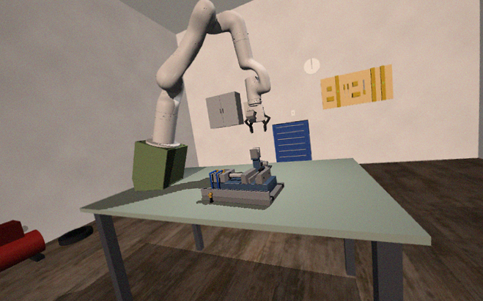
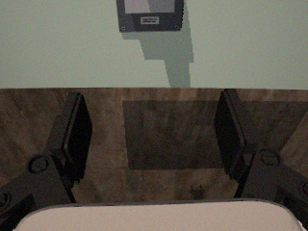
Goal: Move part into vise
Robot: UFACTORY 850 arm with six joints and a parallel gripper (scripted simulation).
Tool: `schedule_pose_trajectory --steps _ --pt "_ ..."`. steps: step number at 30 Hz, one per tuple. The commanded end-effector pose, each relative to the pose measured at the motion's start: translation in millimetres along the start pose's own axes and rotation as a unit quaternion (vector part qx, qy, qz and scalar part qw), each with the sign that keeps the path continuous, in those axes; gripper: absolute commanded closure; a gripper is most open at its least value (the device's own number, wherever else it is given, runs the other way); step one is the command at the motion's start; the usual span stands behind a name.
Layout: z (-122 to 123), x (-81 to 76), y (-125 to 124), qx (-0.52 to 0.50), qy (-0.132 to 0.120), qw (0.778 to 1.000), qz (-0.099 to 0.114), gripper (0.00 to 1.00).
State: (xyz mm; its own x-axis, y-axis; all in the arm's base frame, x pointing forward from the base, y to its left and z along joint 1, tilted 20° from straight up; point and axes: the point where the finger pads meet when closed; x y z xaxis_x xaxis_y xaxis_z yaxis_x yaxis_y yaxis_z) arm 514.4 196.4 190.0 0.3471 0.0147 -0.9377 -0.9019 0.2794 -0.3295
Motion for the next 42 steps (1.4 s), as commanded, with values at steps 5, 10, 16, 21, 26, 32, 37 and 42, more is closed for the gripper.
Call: schedule_pose_trajectory --steps 5,10,16,21,26,32,37,42 --pt "1 5.5 -1 0.000 0.000 1.000 -0.001 0.11" --pt "1 8.9 -1 0.000 0.000 1.000 -0.001 0.11" --pt "1 17.0 -1 0.000 0.000 1.000 -0.001 0.11" --pt "1 24.7 0 0.000 0.000 1.000 -0.001 0.11" --pt "1 29.6 0 0.000 0.000 1.000 -0.001 0.11" --pt "1 39.9 0 0.000 0.000 1.000 -0.001 0.11" --pt "1 48.7 0 0.000 0.000 1.000 -0.001 0.11" --pt "1 55.9 0 0.000 0.000 1.000 -0.001 0.11"
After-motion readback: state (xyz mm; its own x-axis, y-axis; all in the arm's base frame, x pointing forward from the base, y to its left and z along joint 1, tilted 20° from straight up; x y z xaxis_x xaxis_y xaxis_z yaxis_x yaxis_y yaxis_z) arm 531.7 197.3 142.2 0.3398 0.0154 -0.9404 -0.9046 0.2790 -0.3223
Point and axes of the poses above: the point where the finger pads meet when closed, its own x axis out along the fingers, its own y axis across the jaws, z = x × y, and after that the axes turned 12 degrees about x, right-handed
